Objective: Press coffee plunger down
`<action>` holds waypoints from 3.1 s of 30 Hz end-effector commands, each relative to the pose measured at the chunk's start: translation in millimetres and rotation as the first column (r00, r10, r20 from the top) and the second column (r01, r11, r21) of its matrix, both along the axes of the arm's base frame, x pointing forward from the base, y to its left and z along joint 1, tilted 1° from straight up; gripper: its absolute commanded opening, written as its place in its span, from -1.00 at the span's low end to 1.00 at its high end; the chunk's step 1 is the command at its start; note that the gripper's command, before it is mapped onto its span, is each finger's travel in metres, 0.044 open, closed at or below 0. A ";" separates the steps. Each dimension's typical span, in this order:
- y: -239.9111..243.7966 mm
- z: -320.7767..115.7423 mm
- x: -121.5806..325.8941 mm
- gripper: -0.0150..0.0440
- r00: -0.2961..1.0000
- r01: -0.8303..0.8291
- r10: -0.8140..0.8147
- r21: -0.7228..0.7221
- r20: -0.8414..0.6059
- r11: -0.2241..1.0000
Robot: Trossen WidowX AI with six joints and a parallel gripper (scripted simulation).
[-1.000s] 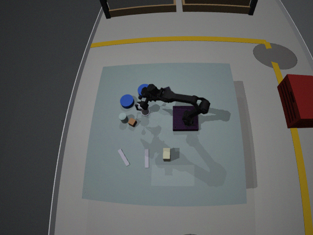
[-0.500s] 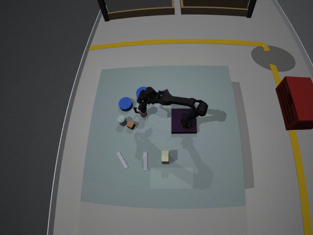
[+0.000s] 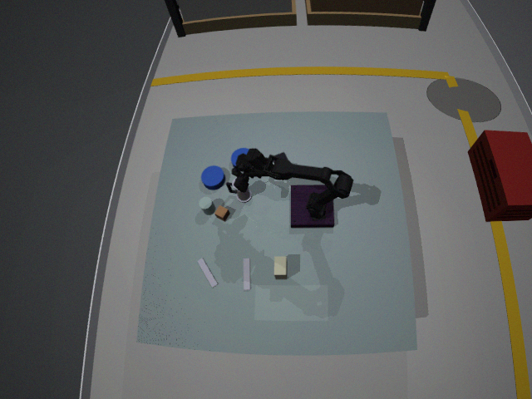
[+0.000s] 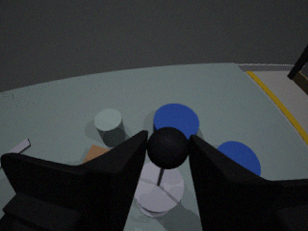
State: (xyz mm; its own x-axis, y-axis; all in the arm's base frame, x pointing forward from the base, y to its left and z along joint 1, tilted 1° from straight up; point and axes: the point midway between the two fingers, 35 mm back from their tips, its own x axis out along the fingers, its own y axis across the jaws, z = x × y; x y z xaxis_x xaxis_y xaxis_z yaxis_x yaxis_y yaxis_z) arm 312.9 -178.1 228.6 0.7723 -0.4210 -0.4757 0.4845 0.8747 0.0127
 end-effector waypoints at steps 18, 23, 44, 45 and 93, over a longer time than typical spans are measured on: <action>-2.3 -38.8 5.4 -0.08 1.000 0.001 -0.001 0.008 -0.009 1.000; -2.7 -47.2 6.5 -0.08 1.000 0.001 -0.001 0.008 -0.009 1.000; -4.5 -81.4 11.7 -0.08 1.000 0.001 -0.001 0.008 -0.009 1.000; -4.6 -83.0 12.1 -0.08 1.000 0.001 -0.001 0.008 -0.008 1.000; -14.1 -86.9 32.0 -0.08 1.000 0.001 -0.001 0.007 -0.007 1.000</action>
